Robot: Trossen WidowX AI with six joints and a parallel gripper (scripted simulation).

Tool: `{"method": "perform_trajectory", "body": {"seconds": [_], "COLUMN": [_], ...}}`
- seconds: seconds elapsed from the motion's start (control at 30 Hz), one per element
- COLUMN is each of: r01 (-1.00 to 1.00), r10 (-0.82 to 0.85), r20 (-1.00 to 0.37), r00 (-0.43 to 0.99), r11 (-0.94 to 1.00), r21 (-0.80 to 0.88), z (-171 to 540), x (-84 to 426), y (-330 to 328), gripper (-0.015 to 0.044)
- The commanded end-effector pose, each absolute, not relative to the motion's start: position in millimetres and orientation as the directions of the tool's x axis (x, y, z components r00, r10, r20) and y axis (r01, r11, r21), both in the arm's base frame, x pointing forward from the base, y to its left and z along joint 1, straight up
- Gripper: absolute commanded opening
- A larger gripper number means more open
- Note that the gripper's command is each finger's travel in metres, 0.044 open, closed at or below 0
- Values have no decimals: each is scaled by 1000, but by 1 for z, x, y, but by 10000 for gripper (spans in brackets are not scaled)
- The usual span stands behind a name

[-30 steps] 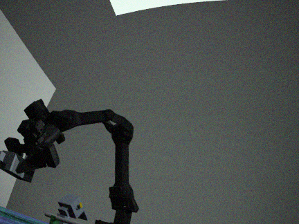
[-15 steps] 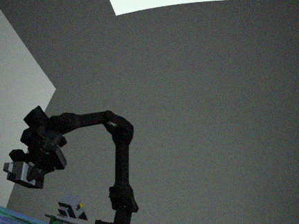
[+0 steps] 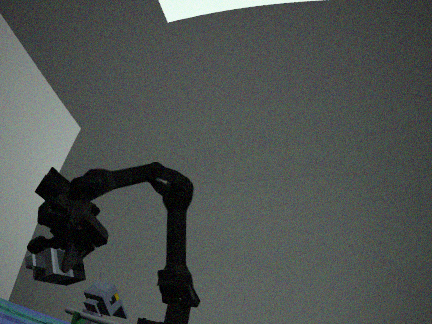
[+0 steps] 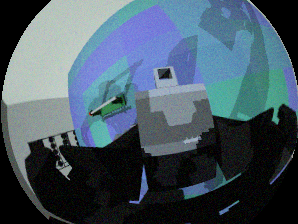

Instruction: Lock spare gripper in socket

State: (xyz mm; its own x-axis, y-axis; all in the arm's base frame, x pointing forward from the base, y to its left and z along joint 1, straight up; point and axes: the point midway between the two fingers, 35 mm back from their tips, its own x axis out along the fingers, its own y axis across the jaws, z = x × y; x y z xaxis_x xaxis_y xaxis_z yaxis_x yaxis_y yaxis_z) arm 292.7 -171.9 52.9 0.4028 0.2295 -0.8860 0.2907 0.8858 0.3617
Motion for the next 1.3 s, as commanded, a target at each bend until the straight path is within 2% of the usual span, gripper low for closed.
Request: {"method": "perform_trajectory", "body": {"seconds": [0.0,0.7,1.27], "r01": [319,514,665], "r10": [270,513,672], "r20": [-875,-770,-611], "r00": [403,380,419], "r11": [854,574,230], "r21": [411,637,710], "z": [54,58,77], "x": [287,245,219], "y": [-166,-122,-87], "gripper": [0,0,0]}}
